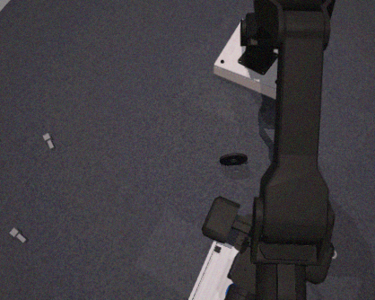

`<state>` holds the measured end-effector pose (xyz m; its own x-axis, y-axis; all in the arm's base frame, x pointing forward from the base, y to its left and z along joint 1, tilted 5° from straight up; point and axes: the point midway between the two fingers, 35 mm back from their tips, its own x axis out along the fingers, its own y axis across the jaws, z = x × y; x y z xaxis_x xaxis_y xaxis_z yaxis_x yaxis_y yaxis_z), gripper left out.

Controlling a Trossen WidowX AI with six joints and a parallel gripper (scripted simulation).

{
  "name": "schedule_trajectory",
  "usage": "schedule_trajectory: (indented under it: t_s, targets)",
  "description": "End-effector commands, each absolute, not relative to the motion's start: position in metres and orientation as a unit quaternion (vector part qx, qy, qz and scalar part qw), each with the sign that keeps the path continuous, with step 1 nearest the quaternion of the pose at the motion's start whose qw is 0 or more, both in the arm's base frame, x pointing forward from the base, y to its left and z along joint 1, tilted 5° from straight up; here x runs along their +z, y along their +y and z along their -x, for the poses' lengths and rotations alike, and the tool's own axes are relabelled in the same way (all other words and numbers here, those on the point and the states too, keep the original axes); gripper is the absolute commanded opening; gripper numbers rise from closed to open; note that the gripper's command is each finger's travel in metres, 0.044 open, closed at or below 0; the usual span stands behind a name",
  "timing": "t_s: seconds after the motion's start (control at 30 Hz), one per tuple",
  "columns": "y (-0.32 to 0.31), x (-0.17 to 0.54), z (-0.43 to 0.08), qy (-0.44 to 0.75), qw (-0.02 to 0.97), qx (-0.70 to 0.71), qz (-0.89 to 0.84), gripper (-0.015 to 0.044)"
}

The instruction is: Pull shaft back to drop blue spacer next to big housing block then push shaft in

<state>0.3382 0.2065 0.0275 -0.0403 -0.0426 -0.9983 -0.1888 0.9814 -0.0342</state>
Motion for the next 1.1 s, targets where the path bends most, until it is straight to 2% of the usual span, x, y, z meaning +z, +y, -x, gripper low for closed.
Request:
schedule_trajectory:
  t_s: [0.0, 1.07]
  targets:
    - [0.2076, 0.0293, -0.3429, 0.714, 0.694, 0.054, 0.081, 0.0000]
    - [0.2081, 0.0291, -0.3456, 0.714, 0.694, 0.054, 0.081, 0.0000]
